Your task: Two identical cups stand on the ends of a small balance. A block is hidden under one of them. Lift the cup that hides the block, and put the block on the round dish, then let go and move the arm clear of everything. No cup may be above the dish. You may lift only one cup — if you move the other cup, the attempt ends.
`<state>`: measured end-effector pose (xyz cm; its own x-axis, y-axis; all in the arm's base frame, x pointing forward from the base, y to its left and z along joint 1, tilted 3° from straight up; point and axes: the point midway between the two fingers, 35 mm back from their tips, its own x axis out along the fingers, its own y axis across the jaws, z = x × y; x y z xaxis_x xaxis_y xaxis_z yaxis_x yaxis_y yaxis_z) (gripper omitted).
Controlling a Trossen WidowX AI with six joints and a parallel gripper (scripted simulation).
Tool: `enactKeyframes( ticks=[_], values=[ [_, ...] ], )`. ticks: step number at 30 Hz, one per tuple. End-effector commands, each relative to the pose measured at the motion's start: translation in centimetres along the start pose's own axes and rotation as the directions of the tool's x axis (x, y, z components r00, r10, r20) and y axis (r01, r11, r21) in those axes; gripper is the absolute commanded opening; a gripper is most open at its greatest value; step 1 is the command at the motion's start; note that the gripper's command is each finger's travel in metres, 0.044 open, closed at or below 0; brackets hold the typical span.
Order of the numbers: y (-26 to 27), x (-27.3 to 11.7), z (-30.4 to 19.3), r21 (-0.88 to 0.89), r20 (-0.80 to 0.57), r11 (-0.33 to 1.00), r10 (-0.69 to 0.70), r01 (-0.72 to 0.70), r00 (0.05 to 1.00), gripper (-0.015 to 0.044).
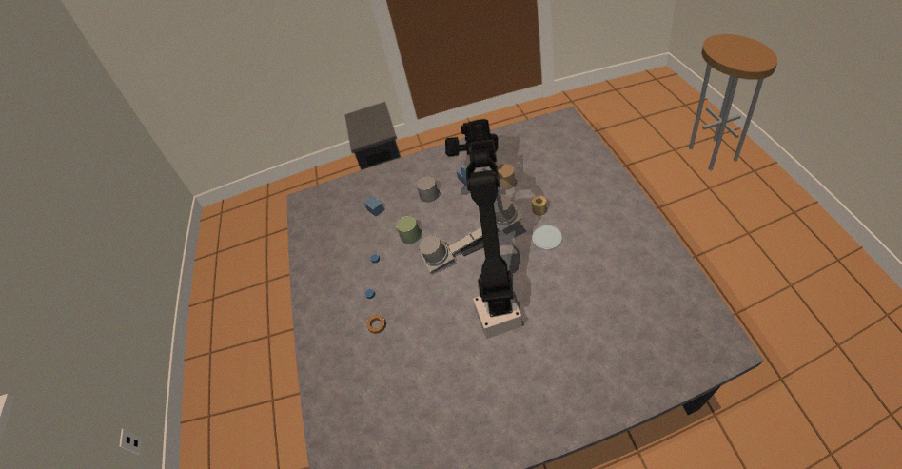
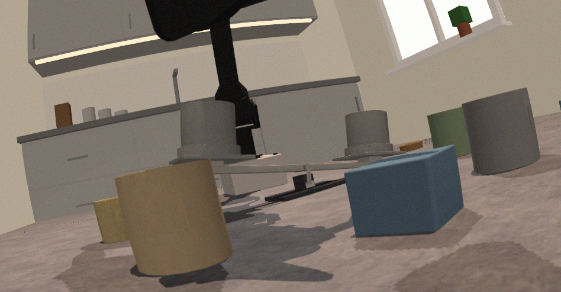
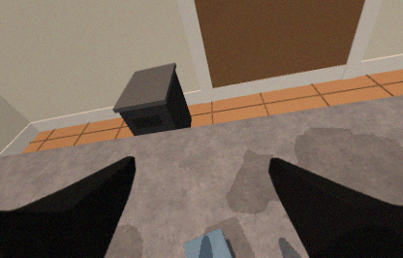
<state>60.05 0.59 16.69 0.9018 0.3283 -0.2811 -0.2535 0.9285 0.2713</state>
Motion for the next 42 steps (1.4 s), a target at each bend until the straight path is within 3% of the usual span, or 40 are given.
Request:
enactKeyframes(
  ticks=[1, 10, 18, 33, 38, 42],
  values=[
    [0.0, -0.2, 0.1, -0.002, -0.002, 1.000, -0.001, 0.001, 1.000, 0.0426],
    [1.4, -10.3, 3.3, -0.084, -0.096, 0.995, -0.059, 0.051, 0.994, 0.0440],
    [3.8, -20.4, 2.7, -0.155, -0.186, 0.985, -0.103, 0.074, 0.977, 0.0440],
    [10.0, -36.2, -6.3, -0.256, -0.347, 0.965, -0.150, 0.060, 0.926, 0.0440],
    [12.0, -39.7, -10.8, -0.279, -0.394, 0.959, -0.154, 0.041, 0.906, 0.0440],
    [12.2, -40.2, -11.4, -0.282, -0.400, 0.959, -0.154, 0.039, 0.903, 0.0440]
  ],
)
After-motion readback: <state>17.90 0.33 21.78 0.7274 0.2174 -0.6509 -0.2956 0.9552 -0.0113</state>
